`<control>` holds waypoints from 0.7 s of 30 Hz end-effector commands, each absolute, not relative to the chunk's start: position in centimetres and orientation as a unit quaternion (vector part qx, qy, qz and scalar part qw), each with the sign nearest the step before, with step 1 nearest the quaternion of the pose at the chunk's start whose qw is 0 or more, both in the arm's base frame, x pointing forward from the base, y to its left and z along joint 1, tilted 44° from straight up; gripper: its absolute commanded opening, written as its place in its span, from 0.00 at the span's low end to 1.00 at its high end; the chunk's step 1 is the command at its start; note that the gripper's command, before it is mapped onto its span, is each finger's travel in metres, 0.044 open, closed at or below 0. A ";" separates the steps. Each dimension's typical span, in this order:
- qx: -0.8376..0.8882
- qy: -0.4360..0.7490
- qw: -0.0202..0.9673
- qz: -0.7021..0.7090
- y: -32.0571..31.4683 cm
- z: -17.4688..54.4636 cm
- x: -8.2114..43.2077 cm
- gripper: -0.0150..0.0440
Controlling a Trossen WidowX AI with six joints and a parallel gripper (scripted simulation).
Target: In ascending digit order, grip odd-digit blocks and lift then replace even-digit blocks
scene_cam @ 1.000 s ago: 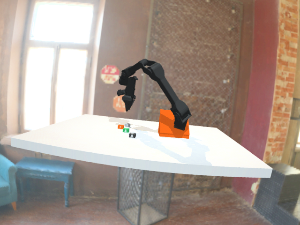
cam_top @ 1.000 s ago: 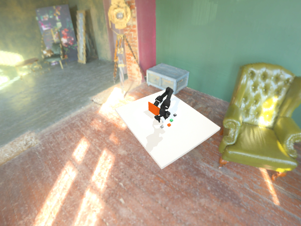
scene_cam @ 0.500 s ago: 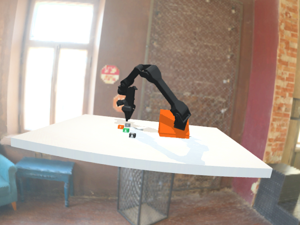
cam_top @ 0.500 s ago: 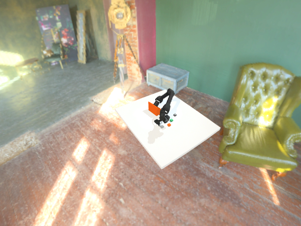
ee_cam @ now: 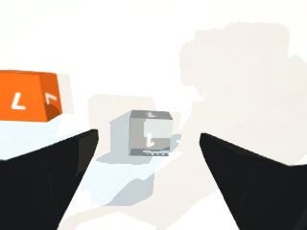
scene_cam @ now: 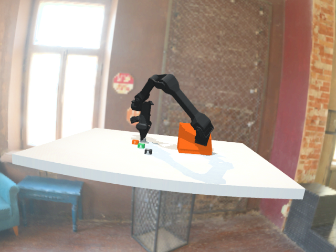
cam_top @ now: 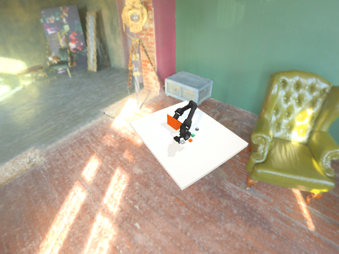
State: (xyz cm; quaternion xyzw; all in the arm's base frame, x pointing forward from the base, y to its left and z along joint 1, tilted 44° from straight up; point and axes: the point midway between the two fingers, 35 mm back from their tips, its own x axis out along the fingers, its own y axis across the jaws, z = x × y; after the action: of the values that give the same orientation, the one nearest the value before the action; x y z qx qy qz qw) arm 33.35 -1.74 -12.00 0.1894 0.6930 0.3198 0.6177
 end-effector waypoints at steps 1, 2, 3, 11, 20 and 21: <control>0.194 0.695 0.614 0.320 -1.3 -12.4 33.0 0.93; 0.194 0.695 0.614 0.320 -1.3 -12.4 33.0 0.89; 0.194 0.695 0.614 0.320 -1.3 -12.4 33.0 0.84; 0.194 0.695 0.614 0.320 -1.3 -12.4 33.0 0.49; 0.194 0.695 0.614 0.320 -1.3 -12.4 33.0 0.46; 0.194 0.695 0.614 0.320 -1.3 -12.4 33.0 0.46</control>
State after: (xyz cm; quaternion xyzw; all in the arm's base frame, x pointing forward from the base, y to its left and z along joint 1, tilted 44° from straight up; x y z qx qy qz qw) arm 33.04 -1.40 -12.34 0.1913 0.6947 0.3201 0.6151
